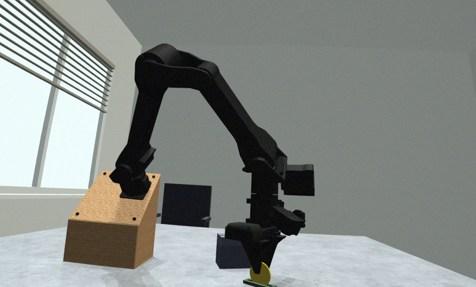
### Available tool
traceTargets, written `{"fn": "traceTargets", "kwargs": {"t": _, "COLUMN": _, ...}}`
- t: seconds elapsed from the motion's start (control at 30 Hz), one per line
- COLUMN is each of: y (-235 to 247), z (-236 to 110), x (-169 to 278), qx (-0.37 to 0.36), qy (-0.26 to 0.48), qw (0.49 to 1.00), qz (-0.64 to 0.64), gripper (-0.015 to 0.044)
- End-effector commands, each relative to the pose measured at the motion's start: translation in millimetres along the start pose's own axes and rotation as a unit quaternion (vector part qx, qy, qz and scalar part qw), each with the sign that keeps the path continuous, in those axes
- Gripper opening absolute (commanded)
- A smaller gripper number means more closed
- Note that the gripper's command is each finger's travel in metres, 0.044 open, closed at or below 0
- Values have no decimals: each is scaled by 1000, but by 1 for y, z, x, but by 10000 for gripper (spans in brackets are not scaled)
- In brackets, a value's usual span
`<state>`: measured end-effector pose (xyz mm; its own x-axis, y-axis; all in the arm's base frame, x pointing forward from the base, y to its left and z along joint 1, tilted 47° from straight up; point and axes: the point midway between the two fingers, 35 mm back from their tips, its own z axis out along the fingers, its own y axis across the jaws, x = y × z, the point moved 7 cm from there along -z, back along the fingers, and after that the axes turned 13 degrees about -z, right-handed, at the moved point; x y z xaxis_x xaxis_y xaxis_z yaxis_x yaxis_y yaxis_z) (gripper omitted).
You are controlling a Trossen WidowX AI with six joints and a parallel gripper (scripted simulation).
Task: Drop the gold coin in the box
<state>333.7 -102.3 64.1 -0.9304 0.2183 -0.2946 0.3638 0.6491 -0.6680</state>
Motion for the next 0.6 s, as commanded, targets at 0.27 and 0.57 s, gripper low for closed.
{"fn": "traceTargets", "kwargs": {"t": 0.27, "y": 1, "z": 20, "x": 4, "qx": 0, "qy": 3, "qw": 1000, "qz": -5, "gripper": 161}}
{"fn": "traceTargets", "kwargs": {"t": 0.57, "y": 1, "z": 20, "x": 4, "qx": 0, "qy": 3, "qw": 1000, "qz": -5, "gripper": 0}}
